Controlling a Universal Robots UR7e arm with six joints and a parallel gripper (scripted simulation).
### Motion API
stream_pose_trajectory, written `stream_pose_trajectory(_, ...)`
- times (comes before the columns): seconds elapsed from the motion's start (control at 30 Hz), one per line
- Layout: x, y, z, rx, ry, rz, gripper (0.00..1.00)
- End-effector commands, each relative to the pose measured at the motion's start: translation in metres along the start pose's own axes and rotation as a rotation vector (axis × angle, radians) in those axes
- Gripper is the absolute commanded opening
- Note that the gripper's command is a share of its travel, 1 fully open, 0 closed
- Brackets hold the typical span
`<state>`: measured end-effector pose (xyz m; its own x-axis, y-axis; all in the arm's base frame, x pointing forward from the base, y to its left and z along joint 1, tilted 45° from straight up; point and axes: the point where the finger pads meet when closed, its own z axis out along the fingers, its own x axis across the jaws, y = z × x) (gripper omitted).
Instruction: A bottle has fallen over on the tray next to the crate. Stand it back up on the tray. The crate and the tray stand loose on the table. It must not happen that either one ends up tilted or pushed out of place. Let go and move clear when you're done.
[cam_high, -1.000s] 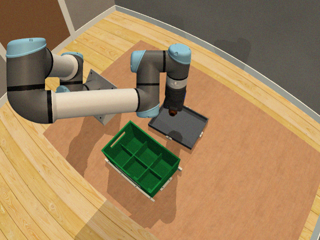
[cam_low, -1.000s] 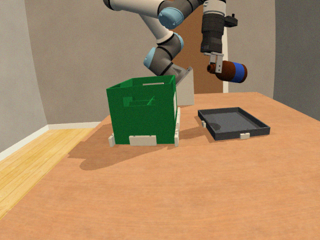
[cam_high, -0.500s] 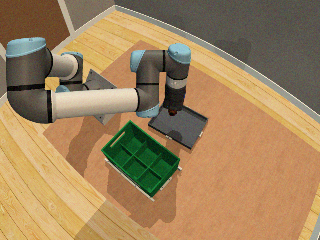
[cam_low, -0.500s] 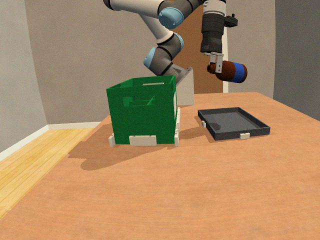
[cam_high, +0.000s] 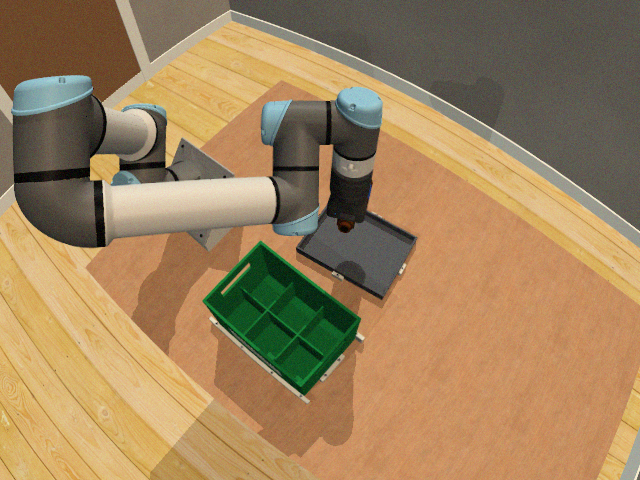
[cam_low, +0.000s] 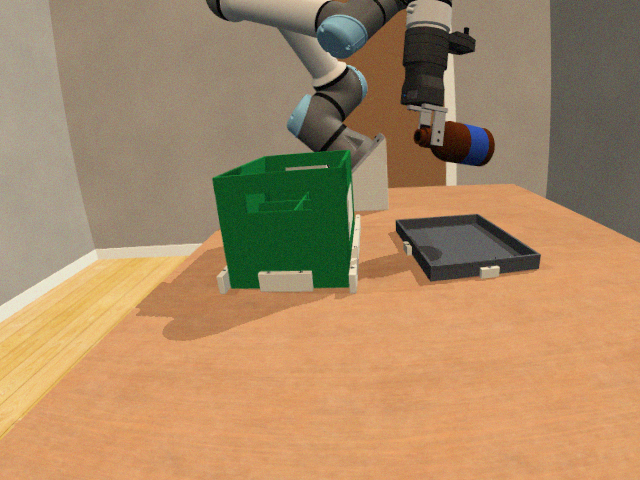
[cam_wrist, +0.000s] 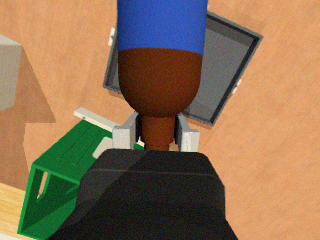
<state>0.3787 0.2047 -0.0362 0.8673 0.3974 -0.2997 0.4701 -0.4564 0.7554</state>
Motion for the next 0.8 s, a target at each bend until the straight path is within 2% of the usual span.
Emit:
stream_pose_trajectory(0.0, 0.0013, -0.0005, -0.0009, -0.003, 0.002, 0.0, 0.0)
stream_pose_trajectory(0.33, 0.0015, -0.0008, -0.0012, -0.023, 0.001, 0.0, 0.0)
stream_pose_trajectory(0.77, 0.001, -0.0013, -0.0007, -0.1, -0.002, 0.001, 0.0)
